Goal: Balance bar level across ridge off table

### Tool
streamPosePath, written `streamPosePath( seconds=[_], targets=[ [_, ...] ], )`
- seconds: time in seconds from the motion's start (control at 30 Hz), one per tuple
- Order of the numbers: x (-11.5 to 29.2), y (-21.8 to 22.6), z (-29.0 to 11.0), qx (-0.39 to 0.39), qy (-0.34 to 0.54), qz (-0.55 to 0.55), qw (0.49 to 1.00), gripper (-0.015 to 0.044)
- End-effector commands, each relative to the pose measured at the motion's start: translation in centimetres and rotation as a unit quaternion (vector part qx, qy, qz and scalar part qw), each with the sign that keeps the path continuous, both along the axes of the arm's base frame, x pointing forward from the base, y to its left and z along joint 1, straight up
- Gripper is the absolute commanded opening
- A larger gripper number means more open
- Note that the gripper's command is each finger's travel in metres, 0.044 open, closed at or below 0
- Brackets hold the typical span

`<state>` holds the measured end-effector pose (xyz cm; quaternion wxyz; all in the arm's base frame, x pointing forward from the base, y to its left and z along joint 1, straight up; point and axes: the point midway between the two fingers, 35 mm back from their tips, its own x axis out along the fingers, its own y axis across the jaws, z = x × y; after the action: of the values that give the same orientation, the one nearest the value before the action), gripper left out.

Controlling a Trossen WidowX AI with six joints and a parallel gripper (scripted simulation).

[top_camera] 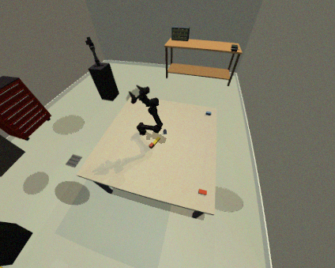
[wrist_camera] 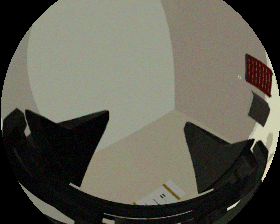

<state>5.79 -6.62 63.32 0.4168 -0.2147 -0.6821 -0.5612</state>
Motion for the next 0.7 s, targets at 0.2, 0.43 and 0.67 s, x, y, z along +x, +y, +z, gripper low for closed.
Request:
streamPosePath(
  seconds=[0.2,0.43,0.67],
  targets=[
    [-2.8,0.7,-0.5,-0.002,-0.025,-0.069,0.997,0.0315],
    [-4.9,1.7,-1.2,-0.019,-0.048,-0.137,0.989,0.0315],
    [-6.6,2.7,-1.7,-0.016,-0.065,-0.206,0.976,0.0315]
  ],
)
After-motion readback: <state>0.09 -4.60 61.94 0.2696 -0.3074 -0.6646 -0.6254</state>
